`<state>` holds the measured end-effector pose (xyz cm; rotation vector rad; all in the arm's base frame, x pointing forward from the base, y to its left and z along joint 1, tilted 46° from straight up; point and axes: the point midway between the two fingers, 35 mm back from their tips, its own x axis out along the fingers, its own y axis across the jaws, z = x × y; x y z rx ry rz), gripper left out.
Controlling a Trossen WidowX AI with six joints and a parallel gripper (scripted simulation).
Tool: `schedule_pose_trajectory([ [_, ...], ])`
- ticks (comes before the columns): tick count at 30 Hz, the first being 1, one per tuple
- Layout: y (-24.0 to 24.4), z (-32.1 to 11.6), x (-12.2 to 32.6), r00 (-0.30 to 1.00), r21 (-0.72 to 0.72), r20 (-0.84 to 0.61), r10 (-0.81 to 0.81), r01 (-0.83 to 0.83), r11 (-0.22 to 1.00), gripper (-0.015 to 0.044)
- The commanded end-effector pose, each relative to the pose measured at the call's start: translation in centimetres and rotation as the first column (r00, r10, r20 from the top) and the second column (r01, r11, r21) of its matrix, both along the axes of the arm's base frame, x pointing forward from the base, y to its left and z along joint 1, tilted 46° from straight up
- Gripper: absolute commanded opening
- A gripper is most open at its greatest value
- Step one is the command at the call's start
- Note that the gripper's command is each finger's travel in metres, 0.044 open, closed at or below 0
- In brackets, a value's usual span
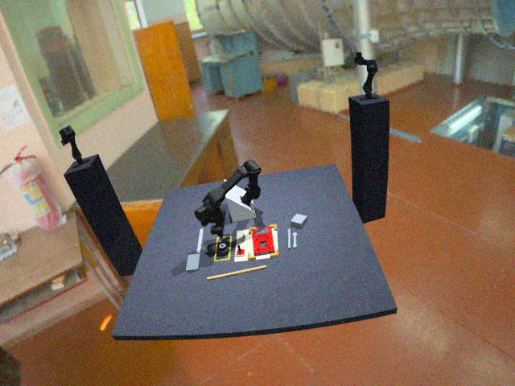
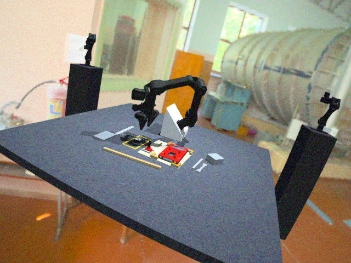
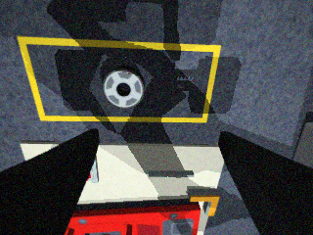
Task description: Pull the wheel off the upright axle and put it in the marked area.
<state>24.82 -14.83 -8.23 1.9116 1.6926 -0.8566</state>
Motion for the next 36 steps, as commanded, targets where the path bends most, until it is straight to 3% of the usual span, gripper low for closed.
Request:
schedule_pose_trajectory([
  [1, -0.18, 3.58, -4.12, 1.000, -0.008, 0.003, 0.000, 0.000, 1.000, 0.0440],
  [36, -0.04, 4.15, -4.87, 1.000, -0.006, 0.002, 0.002, -0.002, 1.000, 0.0440],
])
